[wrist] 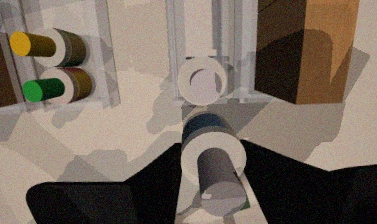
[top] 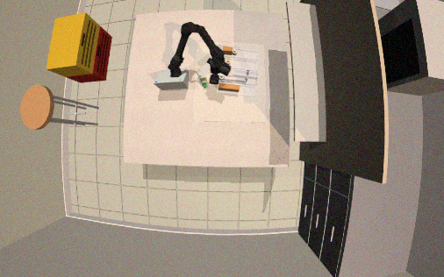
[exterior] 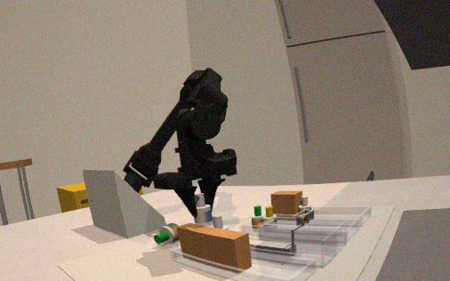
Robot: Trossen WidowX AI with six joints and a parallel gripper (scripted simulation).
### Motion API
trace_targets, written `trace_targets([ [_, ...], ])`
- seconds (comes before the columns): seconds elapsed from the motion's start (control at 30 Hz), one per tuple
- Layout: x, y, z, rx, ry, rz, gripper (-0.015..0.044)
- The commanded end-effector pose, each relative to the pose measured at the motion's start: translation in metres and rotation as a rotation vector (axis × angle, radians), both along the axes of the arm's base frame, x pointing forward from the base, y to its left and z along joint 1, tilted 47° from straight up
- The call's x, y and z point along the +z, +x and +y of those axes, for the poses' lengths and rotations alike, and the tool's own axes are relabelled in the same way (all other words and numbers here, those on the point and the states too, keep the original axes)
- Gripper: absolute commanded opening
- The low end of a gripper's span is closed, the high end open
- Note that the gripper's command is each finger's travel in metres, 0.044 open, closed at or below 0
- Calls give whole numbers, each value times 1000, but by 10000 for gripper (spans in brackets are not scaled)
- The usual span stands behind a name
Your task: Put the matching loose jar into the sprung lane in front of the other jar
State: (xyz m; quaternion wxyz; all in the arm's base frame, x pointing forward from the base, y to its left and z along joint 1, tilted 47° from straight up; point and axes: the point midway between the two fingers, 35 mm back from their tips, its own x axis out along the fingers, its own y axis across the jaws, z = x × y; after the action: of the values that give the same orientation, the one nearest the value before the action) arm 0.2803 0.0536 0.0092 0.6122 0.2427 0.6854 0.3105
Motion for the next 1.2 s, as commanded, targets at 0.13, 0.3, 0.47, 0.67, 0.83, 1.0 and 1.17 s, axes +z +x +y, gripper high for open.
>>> trace_targets([
  [0.13,-15,-5,18,-3,5,9,0],
  [0.3,-15,-5,18,-3,5,9,0],
  [0.47,-15,-3,18,-3,5,9,0],
  [0.67,-15,0,19,-3,5,9,0],
  [0.83,-15,2,19,-3,5,9,0],
  [1.0,-15,4,19,-3,5,9,0],
  [1.17,-15,6,20,-3,5,9,0],
])
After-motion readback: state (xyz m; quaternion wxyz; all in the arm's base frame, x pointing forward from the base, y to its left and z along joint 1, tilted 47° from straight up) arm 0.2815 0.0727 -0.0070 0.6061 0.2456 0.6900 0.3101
